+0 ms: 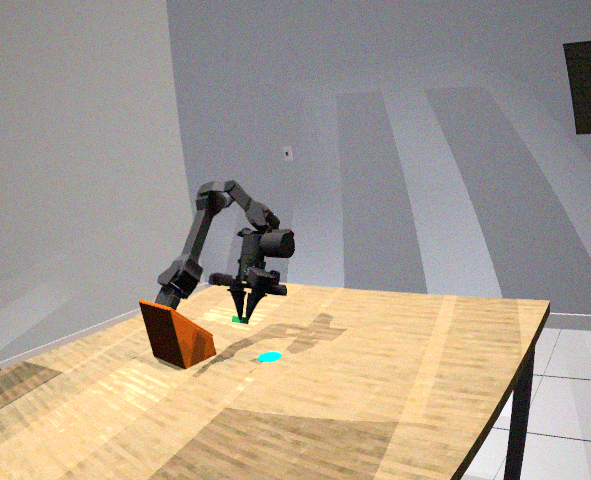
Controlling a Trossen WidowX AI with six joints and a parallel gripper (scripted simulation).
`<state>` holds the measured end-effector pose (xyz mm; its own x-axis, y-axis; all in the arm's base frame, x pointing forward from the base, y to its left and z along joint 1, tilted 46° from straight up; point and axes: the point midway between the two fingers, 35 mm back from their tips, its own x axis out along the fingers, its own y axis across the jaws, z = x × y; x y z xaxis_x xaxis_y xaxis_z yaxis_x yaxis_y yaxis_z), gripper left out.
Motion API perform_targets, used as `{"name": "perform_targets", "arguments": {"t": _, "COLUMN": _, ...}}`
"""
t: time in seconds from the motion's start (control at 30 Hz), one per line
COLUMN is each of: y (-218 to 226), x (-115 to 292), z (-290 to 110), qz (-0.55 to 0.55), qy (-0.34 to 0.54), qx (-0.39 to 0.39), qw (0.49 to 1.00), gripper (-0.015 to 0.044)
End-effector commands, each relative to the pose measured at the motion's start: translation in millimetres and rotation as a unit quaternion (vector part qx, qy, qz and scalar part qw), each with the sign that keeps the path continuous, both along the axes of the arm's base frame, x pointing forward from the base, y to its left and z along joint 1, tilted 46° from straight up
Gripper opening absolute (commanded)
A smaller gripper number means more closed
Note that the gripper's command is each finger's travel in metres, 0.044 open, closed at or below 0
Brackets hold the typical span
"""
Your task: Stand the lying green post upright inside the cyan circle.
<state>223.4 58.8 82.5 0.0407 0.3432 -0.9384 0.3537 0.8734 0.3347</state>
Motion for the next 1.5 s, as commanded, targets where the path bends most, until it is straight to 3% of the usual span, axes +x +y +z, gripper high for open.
{"name": "perform_targets", "arguments": {"t": 0.0, "y": -0.6, "x": -0.7, "z": -2.0, "qz": -0.004, "qy": -0.006, "qx": -0.016, "qw": 1.0, "gripper": 0.0023}}
{"name": "perform_targets", "arguments": {"t": 1.47, "y": -1.3, "x": -0.6, "z": -12.3, "qz": -0.037, "qy": -0.083, "qx": -0.128, "qw": 0.988, "gripper": 0.0023}}
